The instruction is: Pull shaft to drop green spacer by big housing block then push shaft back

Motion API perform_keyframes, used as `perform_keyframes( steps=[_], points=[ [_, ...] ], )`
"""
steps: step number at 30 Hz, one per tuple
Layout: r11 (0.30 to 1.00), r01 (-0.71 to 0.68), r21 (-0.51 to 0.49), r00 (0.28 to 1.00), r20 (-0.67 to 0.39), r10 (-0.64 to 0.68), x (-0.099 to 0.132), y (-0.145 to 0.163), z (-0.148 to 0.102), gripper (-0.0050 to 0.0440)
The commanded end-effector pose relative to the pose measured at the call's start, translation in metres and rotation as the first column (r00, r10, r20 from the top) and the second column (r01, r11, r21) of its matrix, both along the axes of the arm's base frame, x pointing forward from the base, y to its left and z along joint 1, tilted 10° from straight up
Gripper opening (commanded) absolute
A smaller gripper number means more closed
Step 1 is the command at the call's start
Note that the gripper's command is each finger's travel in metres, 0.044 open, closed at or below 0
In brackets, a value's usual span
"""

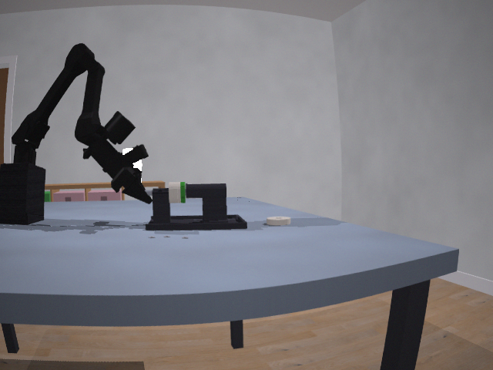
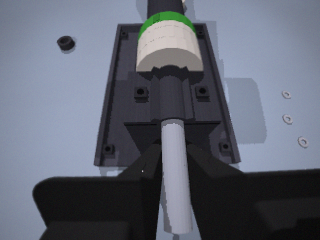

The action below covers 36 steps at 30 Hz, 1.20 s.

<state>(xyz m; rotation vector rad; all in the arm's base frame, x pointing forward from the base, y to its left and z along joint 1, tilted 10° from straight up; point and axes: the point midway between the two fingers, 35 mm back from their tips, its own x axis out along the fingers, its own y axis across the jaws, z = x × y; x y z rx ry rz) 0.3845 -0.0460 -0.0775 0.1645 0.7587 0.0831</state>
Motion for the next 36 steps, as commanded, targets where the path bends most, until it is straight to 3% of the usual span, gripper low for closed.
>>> perform_keyframes(
  steps=[1, 36],
  points=[
    [1.000, 0.003, 0.002, 1.000, -0.003, -0.003, -0.003, 0.000, 0.000, 0.0000],
    [1.000, 0.003, 0.002, 1.000, -0.003, -0.003, -0.018, 0.000, 0.000, 0.0000]
  ],
)
